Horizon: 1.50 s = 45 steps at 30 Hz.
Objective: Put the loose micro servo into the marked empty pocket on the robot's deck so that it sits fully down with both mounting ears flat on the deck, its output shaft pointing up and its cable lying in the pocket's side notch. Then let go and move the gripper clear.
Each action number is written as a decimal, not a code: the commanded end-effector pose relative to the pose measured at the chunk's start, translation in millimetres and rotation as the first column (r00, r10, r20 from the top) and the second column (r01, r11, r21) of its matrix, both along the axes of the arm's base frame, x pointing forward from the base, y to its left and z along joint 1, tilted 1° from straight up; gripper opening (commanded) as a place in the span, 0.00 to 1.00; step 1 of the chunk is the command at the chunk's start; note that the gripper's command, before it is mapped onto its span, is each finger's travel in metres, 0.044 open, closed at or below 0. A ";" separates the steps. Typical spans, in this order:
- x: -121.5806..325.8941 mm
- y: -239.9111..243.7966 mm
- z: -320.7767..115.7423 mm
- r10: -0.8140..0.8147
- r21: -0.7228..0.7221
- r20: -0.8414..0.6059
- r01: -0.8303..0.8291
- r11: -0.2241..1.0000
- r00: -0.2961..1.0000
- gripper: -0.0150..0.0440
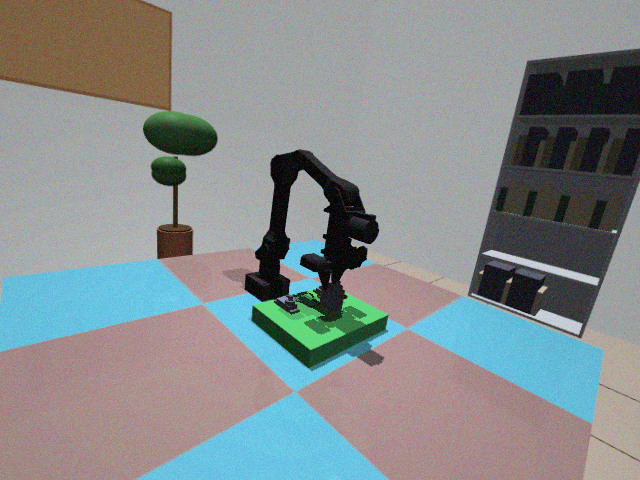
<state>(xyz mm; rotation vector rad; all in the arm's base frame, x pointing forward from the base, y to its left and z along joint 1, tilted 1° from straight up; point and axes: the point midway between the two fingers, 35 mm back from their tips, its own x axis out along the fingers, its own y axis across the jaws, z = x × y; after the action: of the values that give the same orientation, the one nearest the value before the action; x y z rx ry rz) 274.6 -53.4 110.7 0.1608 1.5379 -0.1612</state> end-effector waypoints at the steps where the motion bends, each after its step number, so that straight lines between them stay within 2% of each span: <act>1: -12.5 2.9 3.5 0.006 -0.001 0.015 -0.006 1.000 1.000 0.25; 22: -94.9 19.5 -0.5 0.006 0.000 0.008 -0.006 1.000 1.000 0.25; 45: -93.1 19.4 -20.5 0.006 0.000 0.008 -0.006 1.000 1.000 0.25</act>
<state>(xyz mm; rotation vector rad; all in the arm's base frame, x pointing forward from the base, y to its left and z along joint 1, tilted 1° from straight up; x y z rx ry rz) 180.9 -34.2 90.9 0.1559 1.5322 -0.1571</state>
